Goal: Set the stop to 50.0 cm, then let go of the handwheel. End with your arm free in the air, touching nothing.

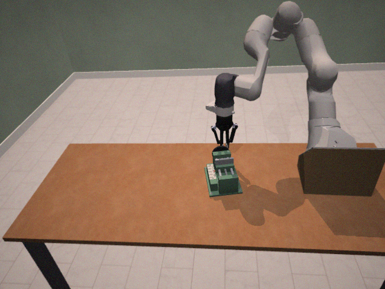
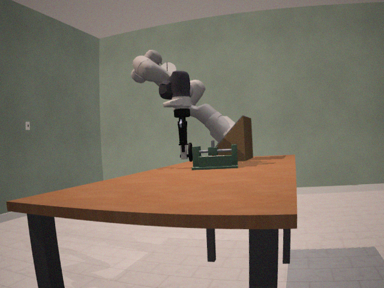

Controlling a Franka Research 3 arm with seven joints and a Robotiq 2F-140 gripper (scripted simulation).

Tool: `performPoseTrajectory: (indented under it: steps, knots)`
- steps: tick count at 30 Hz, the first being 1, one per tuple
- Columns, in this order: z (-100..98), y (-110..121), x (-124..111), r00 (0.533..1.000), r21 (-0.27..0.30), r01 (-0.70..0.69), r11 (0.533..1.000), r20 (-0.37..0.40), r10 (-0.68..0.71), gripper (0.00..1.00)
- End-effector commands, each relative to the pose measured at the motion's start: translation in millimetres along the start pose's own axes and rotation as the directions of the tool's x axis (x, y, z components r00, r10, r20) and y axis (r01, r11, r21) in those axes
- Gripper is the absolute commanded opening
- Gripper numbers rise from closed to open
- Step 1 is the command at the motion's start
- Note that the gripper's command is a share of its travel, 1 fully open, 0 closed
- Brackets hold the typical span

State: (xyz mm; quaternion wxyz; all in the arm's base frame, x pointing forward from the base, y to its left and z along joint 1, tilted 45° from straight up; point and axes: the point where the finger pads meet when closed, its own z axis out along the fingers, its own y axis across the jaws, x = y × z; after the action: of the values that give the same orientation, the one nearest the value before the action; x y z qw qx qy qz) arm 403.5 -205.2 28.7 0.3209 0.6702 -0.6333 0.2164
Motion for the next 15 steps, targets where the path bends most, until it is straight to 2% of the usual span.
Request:
performPoseTrajectory:
  steps: [1, 15]
  knots:
    - [4.5, -2.1, 0.1, 1.000, 0.000, -0.008, 1.000, 0.002, 0.008, 0.04]
    - [10.6, -9.3, 0.1, 1.000, 0.000, -0.008, 1.000, 0.002, 0.008, 0.04]
